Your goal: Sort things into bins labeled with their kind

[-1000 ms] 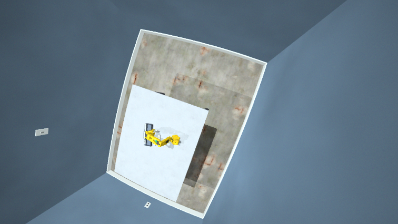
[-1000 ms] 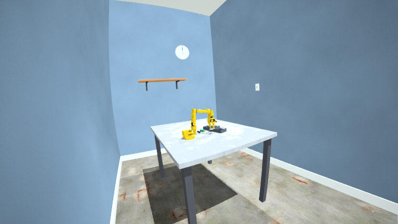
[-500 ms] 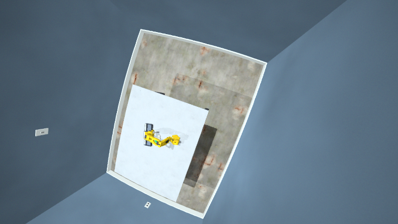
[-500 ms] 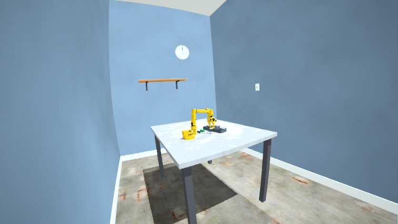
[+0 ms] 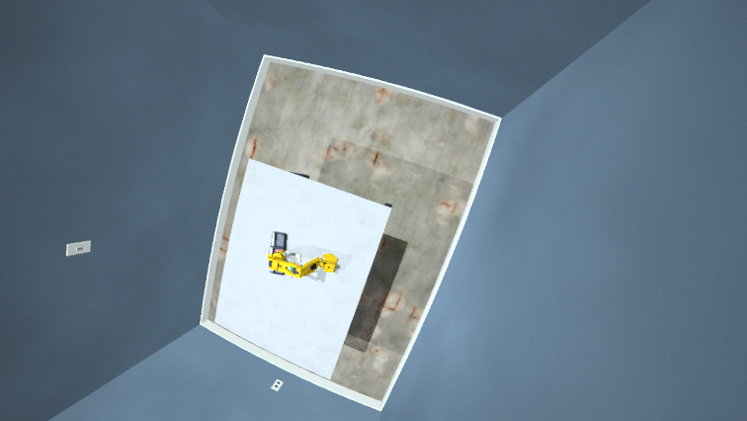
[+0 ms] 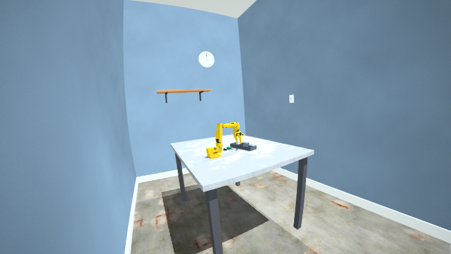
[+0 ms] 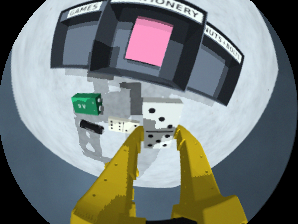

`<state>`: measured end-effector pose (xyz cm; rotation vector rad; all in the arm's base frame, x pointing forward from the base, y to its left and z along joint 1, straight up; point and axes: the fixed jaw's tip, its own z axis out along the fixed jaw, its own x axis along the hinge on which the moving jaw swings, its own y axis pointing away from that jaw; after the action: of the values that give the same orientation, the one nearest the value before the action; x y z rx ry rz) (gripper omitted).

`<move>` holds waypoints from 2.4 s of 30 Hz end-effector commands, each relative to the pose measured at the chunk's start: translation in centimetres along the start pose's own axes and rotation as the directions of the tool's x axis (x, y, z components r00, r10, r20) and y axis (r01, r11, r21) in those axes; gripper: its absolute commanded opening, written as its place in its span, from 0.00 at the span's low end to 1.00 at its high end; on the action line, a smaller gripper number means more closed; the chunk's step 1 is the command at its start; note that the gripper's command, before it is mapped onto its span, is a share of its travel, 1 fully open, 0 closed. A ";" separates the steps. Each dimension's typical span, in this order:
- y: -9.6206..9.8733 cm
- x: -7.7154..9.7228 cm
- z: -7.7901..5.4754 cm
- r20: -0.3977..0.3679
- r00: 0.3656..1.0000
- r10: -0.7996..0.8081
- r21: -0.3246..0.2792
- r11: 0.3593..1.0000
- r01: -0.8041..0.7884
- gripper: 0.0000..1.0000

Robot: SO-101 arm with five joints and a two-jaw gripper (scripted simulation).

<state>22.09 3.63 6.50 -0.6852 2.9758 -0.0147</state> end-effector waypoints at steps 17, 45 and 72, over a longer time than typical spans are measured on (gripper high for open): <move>1.2 -1.8 -0.9 0.062 0.998 -0.006 0.008 1.000 0.005 0.00; 4.9 -5.1 -0.7 0.130 0.991 -0.024 -0.007 1.000 0.025 0.00; 9.0 -8.9 -0.6 0.224 0.974 -0.045 -0.036 0.998 0.054 0.00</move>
<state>25.69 15.09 6.15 -0.7273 2.8016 0.0902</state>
